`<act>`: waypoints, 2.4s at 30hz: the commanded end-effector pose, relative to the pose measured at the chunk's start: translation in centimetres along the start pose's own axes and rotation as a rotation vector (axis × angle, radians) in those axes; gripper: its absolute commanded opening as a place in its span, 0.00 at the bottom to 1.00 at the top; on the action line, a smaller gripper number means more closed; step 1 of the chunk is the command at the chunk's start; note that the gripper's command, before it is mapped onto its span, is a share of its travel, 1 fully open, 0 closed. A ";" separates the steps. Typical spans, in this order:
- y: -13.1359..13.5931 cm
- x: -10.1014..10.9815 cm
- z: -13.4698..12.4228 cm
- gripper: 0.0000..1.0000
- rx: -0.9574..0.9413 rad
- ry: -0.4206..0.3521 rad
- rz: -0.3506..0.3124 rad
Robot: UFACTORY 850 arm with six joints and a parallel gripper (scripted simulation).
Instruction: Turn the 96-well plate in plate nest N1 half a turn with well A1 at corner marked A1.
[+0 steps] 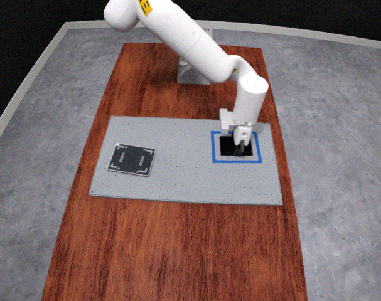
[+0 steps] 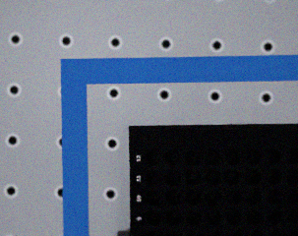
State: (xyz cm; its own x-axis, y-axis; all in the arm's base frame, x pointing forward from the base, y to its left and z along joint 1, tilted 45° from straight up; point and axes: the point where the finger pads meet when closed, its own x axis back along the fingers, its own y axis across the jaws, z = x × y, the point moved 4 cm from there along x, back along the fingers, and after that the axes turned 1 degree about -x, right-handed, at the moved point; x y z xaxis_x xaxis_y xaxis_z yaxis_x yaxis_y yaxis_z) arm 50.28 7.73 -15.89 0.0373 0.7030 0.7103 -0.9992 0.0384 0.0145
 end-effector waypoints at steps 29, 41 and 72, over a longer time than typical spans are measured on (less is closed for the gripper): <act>-0.1 0.1 0.0 0.00 -0.001 -0.001 0.002; -0.1 0.1 0.0 0.00 -0.001 -0.001 0.002; -0.1 1.5 0.0 0.00 -0.001 -0.001 0.002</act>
State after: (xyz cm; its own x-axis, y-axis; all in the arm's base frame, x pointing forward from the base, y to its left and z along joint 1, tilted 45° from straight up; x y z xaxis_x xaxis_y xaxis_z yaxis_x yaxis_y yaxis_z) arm 50.32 8.53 -15.08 0.0372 0.7029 0.7103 -0.9992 0.0383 0.0144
